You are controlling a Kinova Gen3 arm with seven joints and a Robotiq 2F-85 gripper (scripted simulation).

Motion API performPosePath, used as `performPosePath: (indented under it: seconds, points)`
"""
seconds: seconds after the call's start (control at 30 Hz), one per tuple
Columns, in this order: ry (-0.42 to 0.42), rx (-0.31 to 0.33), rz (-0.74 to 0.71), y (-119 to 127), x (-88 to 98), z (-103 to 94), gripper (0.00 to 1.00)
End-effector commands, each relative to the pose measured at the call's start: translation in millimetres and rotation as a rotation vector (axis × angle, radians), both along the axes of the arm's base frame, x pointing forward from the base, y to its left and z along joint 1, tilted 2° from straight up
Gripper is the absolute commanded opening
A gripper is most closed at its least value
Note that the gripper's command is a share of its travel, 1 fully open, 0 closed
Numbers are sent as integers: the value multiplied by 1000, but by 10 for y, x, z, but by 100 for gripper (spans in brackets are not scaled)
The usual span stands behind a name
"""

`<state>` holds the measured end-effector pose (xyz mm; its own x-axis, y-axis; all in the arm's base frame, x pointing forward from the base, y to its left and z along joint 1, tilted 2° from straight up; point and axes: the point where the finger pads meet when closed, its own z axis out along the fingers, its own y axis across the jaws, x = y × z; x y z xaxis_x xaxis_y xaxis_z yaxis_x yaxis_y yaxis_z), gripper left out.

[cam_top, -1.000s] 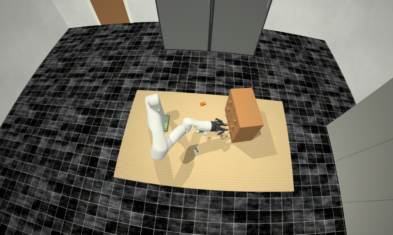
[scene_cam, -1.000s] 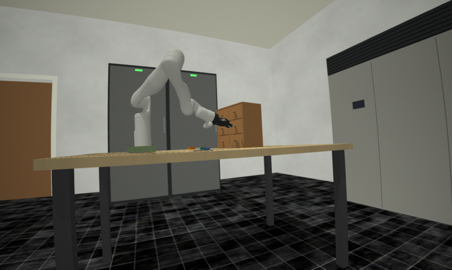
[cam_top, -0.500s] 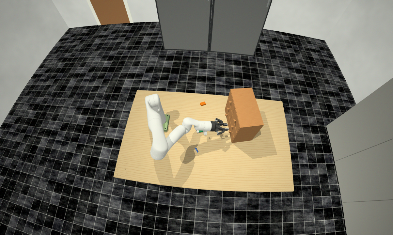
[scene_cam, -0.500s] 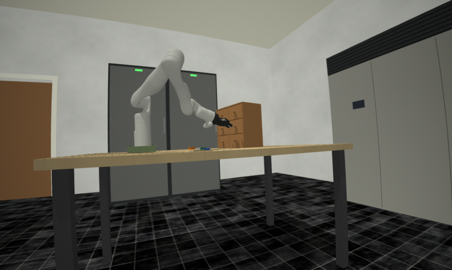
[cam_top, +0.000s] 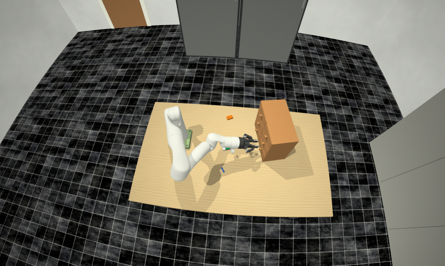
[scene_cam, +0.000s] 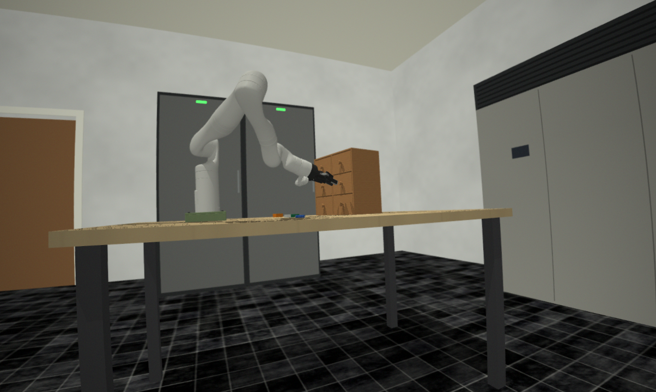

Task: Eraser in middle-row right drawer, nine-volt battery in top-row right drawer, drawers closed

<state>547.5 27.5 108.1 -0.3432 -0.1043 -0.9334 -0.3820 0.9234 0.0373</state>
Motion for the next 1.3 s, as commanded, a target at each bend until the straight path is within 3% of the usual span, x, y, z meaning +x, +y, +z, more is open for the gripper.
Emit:
performPosePath:
  seconds: [0.0, 0.33, 1.27]
  points:
    - [-2, -1, 0, 0, 3, 8, 33]
    - [-2, -1, 0, 10, 28, 7, 33]
    - [-2, -1, 0, 133, 325, 3, 33]
